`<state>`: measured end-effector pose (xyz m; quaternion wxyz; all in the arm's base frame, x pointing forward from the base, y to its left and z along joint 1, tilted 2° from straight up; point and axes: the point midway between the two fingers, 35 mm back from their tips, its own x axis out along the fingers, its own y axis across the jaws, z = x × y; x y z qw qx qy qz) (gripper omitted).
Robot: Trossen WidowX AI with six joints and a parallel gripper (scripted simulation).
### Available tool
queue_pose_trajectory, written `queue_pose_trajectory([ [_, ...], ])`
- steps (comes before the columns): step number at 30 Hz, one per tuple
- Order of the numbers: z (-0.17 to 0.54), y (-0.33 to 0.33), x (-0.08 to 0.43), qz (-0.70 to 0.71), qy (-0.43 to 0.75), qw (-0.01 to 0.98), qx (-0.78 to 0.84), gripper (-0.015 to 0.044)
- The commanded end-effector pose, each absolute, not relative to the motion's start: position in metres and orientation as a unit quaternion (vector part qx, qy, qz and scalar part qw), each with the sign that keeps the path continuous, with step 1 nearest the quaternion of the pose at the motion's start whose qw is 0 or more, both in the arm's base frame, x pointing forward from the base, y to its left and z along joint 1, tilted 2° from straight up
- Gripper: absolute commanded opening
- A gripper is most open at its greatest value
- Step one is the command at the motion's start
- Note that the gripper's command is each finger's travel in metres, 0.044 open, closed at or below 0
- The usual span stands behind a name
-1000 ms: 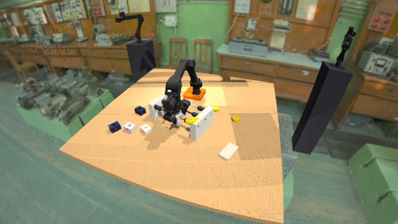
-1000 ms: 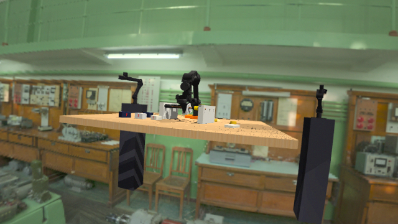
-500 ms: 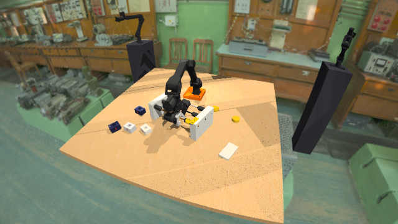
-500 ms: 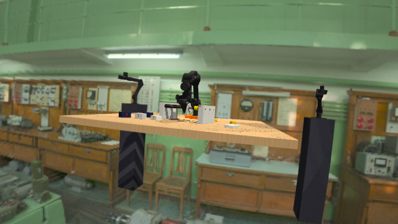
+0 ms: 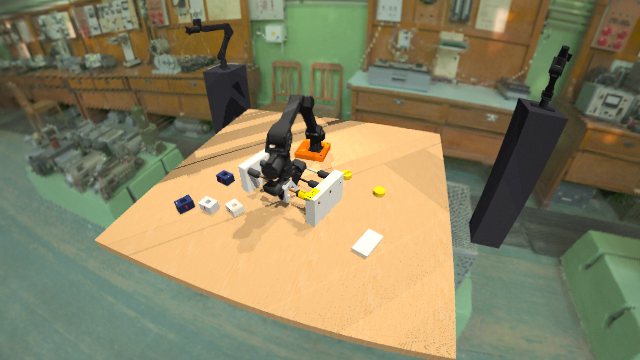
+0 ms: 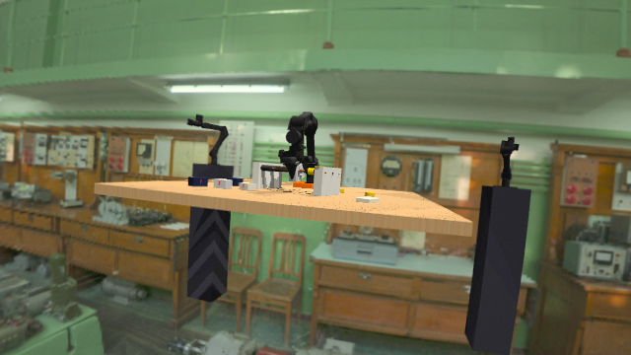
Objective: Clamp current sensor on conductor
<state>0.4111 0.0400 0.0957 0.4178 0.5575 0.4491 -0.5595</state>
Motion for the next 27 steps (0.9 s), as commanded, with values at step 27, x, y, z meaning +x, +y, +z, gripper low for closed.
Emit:
queue_pose_trajectory([
  [27,0.108,0.04,0.411,-0.485,0.358,0.501,0.621,0.0],
])
